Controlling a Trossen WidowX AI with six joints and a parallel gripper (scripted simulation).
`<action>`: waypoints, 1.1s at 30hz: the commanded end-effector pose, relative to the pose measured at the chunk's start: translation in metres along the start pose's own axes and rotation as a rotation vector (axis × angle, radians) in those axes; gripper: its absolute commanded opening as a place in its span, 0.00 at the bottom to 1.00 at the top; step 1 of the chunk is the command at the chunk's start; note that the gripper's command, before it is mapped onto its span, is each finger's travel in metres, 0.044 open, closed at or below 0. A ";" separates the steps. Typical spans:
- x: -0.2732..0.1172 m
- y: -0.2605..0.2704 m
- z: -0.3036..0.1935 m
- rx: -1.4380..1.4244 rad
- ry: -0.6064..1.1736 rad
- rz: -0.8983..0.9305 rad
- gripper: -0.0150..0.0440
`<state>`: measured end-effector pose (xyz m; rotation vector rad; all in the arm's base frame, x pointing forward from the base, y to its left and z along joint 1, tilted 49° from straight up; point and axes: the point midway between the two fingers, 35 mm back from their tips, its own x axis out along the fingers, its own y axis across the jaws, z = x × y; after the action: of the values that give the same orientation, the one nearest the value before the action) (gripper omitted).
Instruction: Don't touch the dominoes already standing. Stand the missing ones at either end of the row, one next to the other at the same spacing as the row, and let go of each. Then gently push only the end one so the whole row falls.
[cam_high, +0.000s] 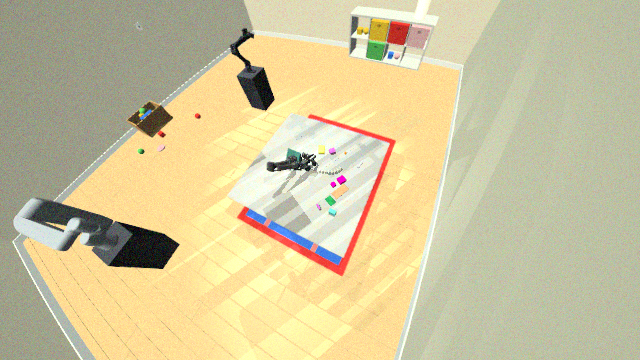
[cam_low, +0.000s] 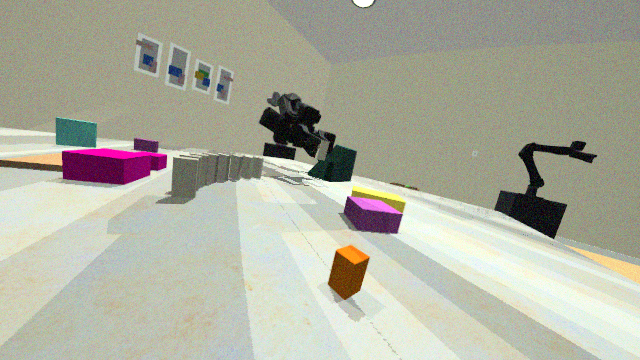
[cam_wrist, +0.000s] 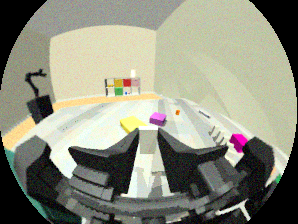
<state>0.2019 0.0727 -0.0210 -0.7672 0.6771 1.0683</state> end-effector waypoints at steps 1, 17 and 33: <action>0.003 0.003 -0.014 0.000 0.000 0.008 0.44; 0.008 0.011 -0.055 0.008 -0.015 0.002 0.44; 0.009 0.015 -0.065 0.011 -0.024 -0.005 0.44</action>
<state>0.1849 0.0274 -0.0675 -0.7441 0.6648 1.0638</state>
